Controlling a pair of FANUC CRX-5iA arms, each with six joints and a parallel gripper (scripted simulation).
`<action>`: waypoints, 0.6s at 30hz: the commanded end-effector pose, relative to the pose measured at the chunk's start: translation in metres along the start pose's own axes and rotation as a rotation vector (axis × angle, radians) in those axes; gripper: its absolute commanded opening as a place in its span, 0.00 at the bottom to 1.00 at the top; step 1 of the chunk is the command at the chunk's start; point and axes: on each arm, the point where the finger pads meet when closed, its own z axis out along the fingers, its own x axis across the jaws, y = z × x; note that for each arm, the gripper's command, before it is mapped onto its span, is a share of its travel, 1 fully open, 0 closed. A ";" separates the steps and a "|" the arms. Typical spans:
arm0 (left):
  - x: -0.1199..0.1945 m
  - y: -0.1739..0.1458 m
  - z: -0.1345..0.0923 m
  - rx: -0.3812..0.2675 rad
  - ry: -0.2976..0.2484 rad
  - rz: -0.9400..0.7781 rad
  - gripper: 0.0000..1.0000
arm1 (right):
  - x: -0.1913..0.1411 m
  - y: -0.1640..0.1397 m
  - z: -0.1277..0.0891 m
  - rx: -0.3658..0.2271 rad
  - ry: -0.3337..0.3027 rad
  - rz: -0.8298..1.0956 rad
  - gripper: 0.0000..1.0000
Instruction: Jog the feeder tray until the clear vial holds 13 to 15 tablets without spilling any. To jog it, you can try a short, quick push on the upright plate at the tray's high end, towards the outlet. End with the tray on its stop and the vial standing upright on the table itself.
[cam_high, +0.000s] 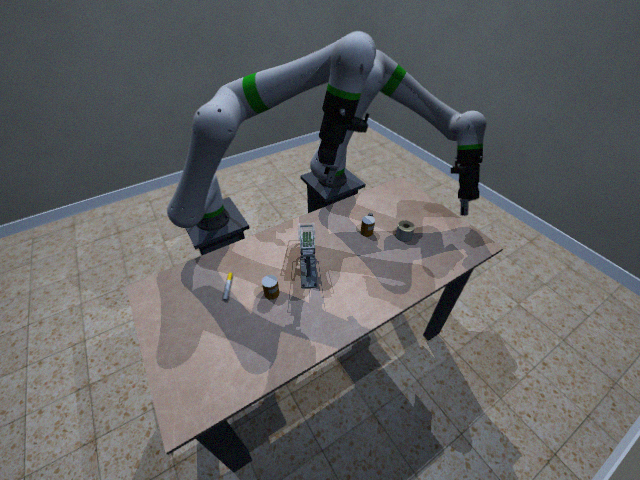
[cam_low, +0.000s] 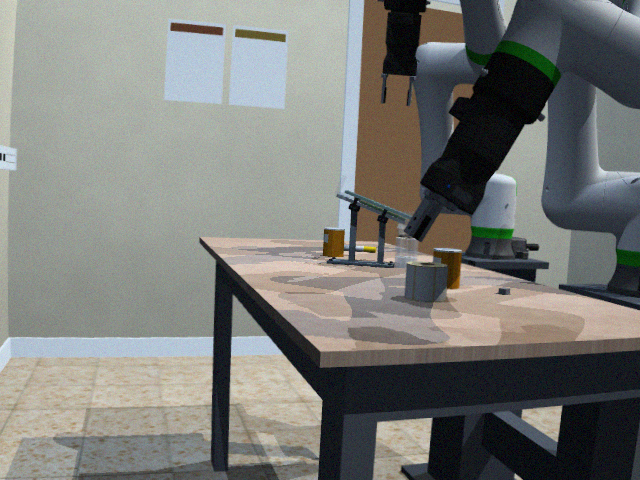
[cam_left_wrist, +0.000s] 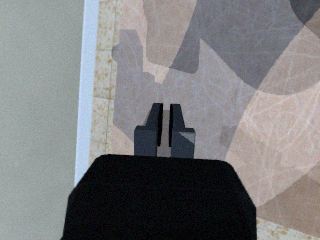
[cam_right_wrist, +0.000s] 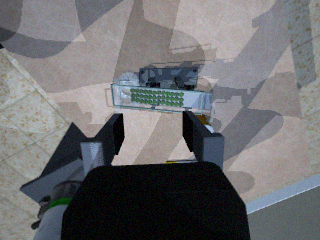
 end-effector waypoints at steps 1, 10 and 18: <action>-0.018 -0.024 0.002 0.021 0.022 -0.028 0.00 | 0.009 0.005 0.001 0.003 -0.003 -0.005 1.00; -0.054 -0.103 0.010 0.072 0.089 -0.112 0.00 | 0.072 0.048 0.022 0.014 -0.037 -0.044 1.00; -0.070 -0.151 0.012 0.089 0.135 -0.163 0.00 | 0.126 0.099 0.043 0.031 -0.066 -0.082 1.00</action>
